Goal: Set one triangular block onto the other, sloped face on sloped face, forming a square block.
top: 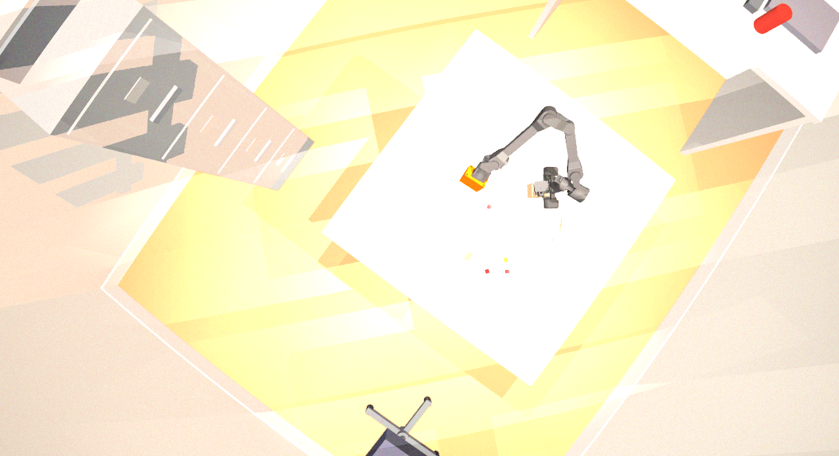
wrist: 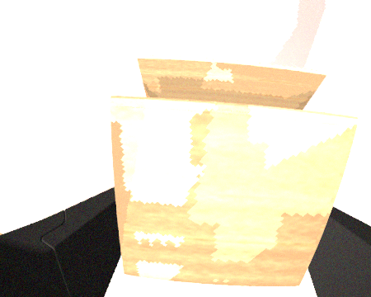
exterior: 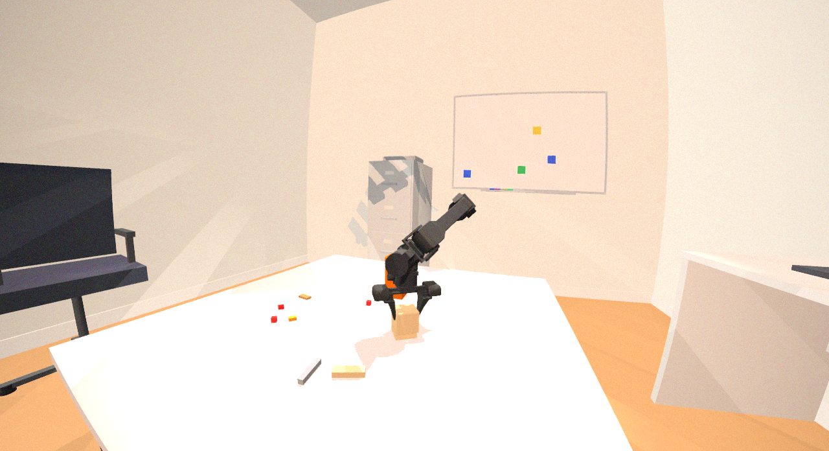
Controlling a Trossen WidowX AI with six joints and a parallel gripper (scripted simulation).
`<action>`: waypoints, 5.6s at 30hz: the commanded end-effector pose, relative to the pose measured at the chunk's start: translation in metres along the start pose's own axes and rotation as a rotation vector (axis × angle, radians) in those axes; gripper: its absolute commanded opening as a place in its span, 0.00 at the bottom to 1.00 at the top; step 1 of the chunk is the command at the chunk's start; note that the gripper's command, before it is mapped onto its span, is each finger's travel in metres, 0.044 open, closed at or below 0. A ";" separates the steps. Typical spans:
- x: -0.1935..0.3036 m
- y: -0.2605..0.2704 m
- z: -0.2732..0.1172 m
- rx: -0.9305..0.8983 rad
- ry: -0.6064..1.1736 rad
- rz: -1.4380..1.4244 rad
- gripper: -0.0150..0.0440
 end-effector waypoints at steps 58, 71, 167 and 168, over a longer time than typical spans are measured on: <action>-0.008 0.001 0.022 0.002 0.002 0.007 0.25; -0.008 0.002 0.022 -0.003 0.002 0.005 0.25; -0.009 0.002 -0.086 -0.002 -0.001 0.004 1.00; -0.009 0.002 -0.086 -0.002 -0.001 0.004 1.00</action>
Point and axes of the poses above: the point midway between the two fingers, 35 mm back from their tips, its own z axis out along the fingers, its own y axis across the jaws, x = y × z, the point moved 7 cm from there along -z, back along the fingers, and after that the axes turned 10 degrees about z, right-handed, at the moved point
